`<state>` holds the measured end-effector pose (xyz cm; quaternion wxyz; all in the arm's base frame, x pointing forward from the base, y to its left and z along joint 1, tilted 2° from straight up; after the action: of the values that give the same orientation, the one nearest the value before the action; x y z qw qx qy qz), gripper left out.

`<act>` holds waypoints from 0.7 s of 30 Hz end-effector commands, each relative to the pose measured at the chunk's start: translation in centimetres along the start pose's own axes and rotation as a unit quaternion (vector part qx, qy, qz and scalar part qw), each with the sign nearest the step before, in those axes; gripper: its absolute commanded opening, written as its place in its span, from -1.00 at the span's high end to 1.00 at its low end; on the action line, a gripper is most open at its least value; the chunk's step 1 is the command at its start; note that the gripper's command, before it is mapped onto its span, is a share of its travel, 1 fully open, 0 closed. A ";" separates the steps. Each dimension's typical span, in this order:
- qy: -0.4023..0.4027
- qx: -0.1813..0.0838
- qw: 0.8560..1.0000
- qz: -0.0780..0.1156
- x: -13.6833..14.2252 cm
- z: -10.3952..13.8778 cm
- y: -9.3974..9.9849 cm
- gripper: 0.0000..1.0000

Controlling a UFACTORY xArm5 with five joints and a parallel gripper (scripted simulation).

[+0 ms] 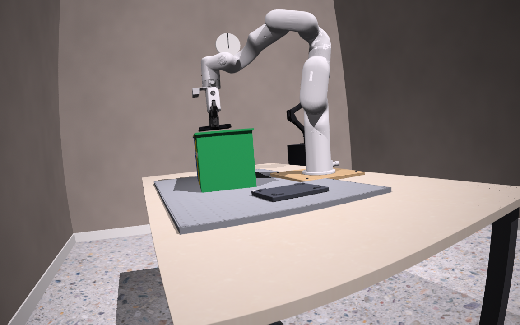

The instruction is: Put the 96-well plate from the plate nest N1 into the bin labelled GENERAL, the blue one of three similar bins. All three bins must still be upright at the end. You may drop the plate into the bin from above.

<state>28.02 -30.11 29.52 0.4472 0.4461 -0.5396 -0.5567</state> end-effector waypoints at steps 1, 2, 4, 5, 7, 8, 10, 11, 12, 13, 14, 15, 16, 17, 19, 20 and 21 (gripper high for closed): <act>0.000 0.002 1.000 0.001 0.0 -0.1 0.1 1.00; 0.000 0.002 1.000 0.001 0.0 -0.1 0.1 1.00; 0.000 0.002 1.000 0.001 0.0 -0.1 0.0 1.00; 0.000 0.002 1.000 0.001 0.0 -0.1 0.0 1.00; 0.000 0.002 1.000 0.001 0.0 -0.1 0.0 1.00; 0.000 0.002 1.000 0.001 0.0 -0.1 0.0 1.00; 0.000 0.002 1.000 0.001 0.0 -0.1 -0.1 1.00; 0.000 0.002 1.000 0.001 0.0 -0.1 -0.1 1.00; 0.000 0.002 1.000 0.001 0.0 -0.1 -0.1 1.00; 0.000 0.002 1.000 0.001 0.0 -0.1 -0.1 1.00; 0.000 0.002 1.000 0.001 0.0 -0.1 -0.1 1.00; 0.000 0.002 1.000 0.001 0.0 -0.1 -0.1 1.00; 0.000 0.002 1.000 0.001 0.0 -0.1 -0.1 1.00; 0.000 0.002 1.000 0.001 0.0 -0.1 -0.2 1.00; 0.000 0.002 1.000 0.001 0.0 -0.1 -0.2 1.00; 0.000 0.002 1.000 0.001 0.0 -0.1 -0.2 1.00; 0.000 0.002 1.000 0.001 0.0 -0.1 -0.2 1.00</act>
<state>28.01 -30.10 29.20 0.4472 0.4461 -0.5396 -0.5567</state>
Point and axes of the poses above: the point where the finger pads meet when closed, its own y axis back along the fingers, its own x axis across the jaws, z = x × y, the point moved 9 cm from there along y, back along the fingers, and after that the axes turned 7 degrees about y, right-handed, at the moved point
